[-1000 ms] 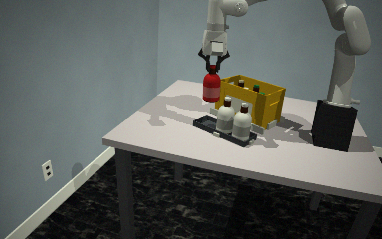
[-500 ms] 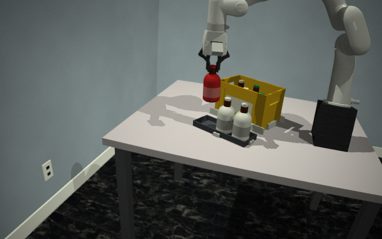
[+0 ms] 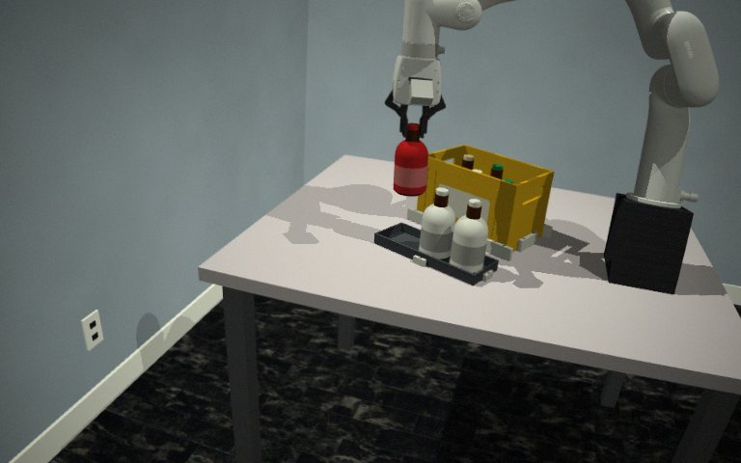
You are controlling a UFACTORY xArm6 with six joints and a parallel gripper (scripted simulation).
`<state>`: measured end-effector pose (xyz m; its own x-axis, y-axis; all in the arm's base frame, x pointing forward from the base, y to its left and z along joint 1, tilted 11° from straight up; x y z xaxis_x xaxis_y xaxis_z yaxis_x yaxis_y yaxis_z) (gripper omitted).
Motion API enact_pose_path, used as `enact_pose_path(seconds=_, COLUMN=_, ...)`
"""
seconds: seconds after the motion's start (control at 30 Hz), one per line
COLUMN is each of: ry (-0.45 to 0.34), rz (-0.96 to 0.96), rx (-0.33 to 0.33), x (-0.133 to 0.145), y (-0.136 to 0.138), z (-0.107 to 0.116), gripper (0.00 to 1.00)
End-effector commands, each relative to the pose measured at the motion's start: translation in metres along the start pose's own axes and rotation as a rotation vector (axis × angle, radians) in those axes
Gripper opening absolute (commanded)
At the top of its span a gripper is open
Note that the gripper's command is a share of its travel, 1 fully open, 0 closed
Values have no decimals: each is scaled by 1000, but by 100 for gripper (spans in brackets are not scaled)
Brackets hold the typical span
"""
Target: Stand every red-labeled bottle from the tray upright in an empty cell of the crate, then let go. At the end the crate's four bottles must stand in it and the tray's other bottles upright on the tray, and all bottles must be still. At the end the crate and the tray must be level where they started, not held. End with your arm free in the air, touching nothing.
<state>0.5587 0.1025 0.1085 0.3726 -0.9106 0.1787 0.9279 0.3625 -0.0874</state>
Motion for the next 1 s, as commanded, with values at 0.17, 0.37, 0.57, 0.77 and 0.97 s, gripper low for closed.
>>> enact_pose_path(seconds=0.17, ry=-1, rz=0, rx=5, x=0, y=1, z=10, gripper=0)
enact_pose_path(seconds=0.37, ry=-1, rz=0, rx=5, x=0, y=1, z=17, gripper=0)
enact_pose_path(seconds=0.57, ry=-1, rz=0, rx=5, x=0, y=1, z=22, gripper=0)
enact_pose_path(seconds=0.77, ry=-1, rz=0, rx=5, x=0, y=1, z=29, gripper=0)
enact_pose_path(seconds=0.97, ry=-1, rz=0, rx=5, x=0, y=1, z=34, gripper=0)
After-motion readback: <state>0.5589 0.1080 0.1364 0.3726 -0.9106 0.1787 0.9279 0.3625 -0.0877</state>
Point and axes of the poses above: the point where the finger pads meet when closed, its own z axis back along the fingers, its own y axis across the jaws, x = y × z, the point moved 2 cm from there along z, back along the fingers, and after that the axes turned 4 degrees about z, right-handed, at the moved point
